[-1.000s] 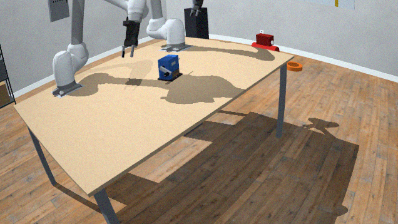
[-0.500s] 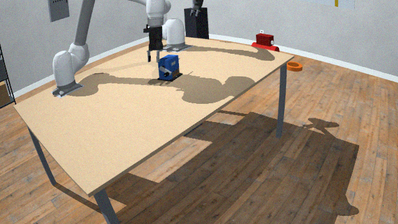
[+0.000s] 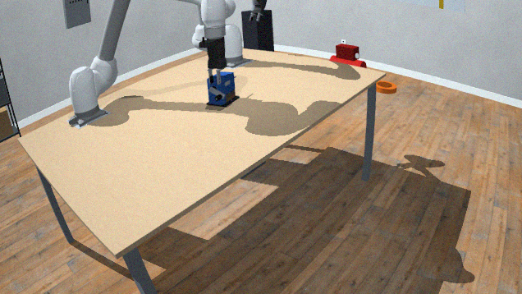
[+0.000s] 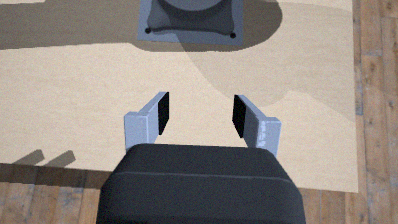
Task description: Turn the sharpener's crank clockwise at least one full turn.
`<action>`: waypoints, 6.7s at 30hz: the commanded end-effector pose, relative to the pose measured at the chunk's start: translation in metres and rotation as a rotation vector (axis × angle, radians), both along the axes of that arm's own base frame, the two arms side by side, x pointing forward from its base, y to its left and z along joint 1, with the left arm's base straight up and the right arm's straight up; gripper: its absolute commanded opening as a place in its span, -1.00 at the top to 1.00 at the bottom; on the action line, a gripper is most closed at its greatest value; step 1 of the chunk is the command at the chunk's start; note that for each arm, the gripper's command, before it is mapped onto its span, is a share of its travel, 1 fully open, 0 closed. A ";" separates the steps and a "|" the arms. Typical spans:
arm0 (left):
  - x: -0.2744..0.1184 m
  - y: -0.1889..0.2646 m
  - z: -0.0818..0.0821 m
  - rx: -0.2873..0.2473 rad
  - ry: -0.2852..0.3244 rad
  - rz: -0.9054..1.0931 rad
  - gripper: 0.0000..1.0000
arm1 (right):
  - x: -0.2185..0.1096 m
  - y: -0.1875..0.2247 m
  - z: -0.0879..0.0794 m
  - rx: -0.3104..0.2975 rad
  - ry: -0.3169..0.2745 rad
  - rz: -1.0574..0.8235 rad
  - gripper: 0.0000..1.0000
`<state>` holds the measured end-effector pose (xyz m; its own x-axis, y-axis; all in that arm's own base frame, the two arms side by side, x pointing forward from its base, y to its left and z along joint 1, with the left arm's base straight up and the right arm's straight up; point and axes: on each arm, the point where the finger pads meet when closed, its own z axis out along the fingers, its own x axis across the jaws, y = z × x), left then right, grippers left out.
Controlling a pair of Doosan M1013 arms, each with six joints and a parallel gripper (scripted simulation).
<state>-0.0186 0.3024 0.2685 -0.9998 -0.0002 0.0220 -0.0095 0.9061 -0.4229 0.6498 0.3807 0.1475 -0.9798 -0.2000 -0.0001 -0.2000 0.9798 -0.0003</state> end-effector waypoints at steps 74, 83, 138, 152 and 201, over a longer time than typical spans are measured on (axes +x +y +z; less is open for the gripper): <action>0.000 0.000 0.000 0.001 0.000 0.000 -1.00 | -0.023 -0.005 0.001 0.002 0.000 -1.526 1.00; 0.000 0.000 0.000 0.001 0.000 0.000 -1.00 | -0.023 -0.002 0.001 0.002 0.000 -1.848 1.00; 0.000 0.000 0.000 0.001 0.000 0.000 -1.00 | 0.001 0.000 0.001 0.002 0.001 -3.141 -0.93; 0.000 0.000 0.000 0.001 0.000 0.000 -1.00 | 0.001 0.000 0.001 0.002 0.001 -3.141 -0.93; 0.000 0.000 0.000 0.001 0.000 0.000 -1.00 | 0.000 0.000 -0.044 0.002 0.001 -3.142 -0.93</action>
<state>-0.0186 0.3024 0.2685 -0.9998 -0.0002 0.0219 -0.0095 0.9061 -0.4229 0.6500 0.3806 0.1043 0.9798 0.2001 -0.0001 0.2001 -0.9798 0.0002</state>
